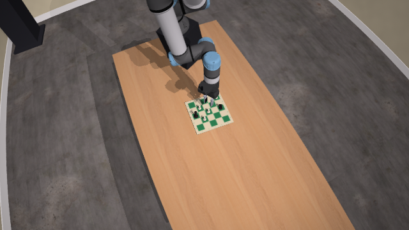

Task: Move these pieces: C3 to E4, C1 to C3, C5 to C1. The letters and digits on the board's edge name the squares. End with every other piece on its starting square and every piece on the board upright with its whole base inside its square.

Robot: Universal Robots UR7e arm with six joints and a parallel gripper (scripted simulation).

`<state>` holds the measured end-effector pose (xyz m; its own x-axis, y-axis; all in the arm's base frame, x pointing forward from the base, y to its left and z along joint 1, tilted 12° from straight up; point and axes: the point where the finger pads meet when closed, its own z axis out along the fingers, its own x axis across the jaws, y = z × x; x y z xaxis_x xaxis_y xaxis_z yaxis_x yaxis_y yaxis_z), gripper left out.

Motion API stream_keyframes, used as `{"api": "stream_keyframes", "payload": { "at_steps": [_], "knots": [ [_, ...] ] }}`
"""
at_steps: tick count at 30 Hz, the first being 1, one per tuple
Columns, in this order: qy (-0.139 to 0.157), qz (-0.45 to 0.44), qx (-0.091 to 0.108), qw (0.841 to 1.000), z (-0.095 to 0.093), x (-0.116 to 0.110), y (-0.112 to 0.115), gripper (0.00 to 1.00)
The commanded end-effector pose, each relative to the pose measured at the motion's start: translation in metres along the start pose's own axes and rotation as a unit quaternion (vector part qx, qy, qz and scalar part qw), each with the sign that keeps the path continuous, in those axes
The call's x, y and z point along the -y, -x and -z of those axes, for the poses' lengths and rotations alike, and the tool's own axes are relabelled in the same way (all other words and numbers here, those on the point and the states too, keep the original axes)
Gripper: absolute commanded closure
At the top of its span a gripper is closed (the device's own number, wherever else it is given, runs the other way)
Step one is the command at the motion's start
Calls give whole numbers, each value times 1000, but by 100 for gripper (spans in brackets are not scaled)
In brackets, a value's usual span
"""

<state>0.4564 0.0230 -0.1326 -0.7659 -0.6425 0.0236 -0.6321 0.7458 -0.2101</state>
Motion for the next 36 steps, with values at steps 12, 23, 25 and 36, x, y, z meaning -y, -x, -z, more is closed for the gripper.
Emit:
{"api": "stream_keyframes", "payload": {
  "at_steps": [12, 23, 25, 36],
  "knots": [
    [0, 0, 0, 1000, 0, 0, 0, 32],
    [0, 0, 1, 1000, 0, 0, 0, 32],
    [0, 0, 1, 1000, -1, 0, 0, 32],
    [0, 0, 1, 1000, -8, 0, 0, 32]
  ]
}}
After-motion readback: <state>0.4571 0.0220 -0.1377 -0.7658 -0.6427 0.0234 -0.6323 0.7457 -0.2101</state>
